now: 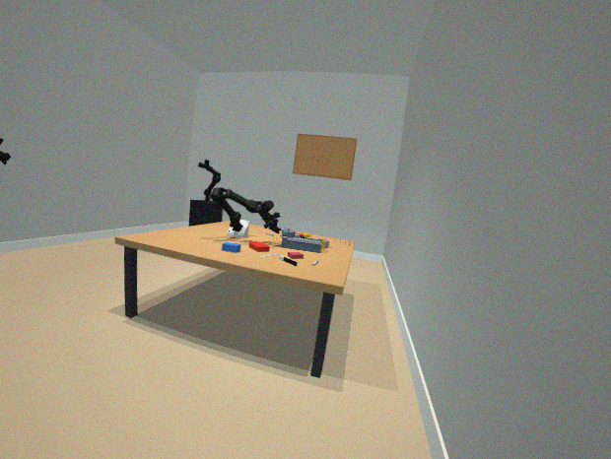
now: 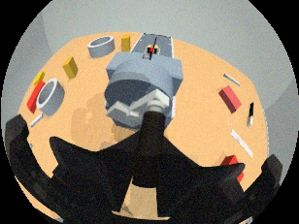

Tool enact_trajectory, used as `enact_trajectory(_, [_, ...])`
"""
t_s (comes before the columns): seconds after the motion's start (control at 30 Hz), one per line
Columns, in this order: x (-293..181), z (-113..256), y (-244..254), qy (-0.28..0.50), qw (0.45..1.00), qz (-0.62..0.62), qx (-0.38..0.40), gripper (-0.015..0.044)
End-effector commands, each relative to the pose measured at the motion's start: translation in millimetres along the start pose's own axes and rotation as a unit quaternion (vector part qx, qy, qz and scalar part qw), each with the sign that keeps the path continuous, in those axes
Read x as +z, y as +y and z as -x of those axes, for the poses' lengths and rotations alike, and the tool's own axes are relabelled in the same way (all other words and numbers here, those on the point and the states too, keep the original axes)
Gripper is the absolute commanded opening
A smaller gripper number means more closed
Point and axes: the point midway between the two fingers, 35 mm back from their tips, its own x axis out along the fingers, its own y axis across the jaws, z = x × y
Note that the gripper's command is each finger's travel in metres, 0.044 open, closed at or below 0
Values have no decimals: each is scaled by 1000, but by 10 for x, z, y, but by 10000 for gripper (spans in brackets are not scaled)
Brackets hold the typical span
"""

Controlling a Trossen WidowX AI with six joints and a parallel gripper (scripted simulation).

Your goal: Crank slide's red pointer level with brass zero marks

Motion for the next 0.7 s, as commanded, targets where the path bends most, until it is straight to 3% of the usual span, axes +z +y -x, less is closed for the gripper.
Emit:
enact_trajectory(0.0, [40,43,79,-3,1000,2,3,0])
enact_trajectory(0.67, [40,50,207,-3,1000,2,3,0])
